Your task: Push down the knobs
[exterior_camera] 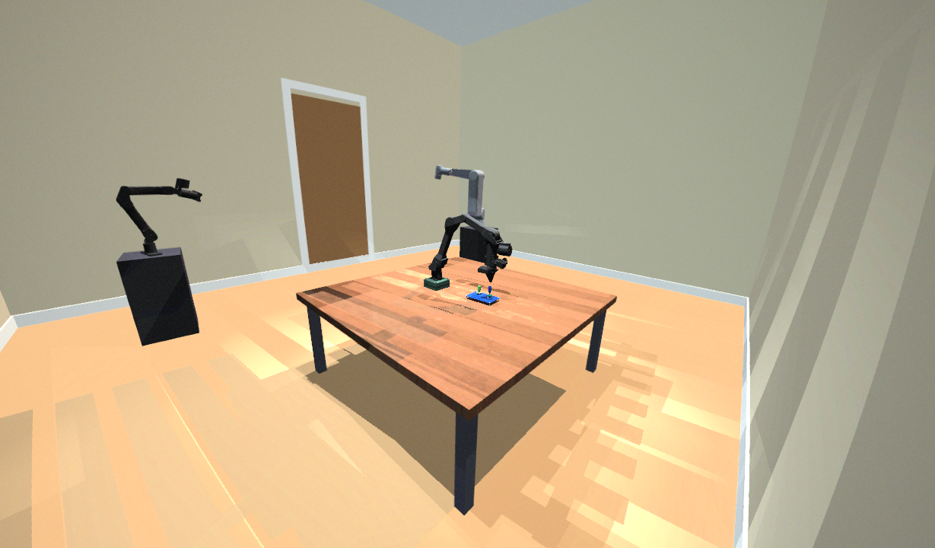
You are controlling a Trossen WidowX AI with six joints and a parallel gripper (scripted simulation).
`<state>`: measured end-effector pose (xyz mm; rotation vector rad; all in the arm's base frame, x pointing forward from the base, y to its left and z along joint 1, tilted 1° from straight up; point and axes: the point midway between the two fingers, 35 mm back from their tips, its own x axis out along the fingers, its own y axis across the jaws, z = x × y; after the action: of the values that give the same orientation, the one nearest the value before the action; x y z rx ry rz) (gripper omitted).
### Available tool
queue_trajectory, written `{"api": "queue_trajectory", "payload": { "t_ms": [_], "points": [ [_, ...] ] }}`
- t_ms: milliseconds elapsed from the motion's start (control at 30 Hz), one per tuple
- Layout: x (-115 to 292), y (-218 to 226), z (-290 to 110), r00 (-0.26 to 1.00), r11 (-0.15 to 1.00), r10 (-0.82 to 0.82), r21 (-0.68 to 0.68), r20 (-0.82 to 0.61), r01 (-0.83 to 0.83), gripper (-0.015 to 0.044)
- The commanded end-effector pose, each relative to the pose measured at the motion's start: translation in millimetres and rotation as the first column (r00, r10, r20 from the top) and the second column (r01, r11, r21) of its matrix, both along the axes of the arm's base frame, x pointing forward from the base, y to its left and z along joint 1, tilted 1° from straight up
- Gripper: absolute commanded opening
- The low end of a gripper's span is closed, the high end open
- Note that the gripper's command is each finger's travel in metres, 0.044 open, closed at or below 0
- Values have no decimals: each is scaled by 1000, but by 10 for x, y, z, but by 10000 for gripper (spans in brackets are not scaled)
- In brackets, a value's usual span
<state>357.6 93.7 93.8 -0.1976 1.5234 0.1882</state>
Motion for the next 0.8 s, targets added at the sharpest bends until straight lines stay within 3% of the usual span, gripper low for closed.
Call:
{"api": "queue_trajectory", "payload": {
  "t_ms": [0, 767],
  "points": [
    [-6, -12, -63, 1000, 1000, 3, -6, -5, -3, 0],
    [-3, -13, -206, 1000, 1000, 3, -6, -5, -3, 0]
  ]
}}
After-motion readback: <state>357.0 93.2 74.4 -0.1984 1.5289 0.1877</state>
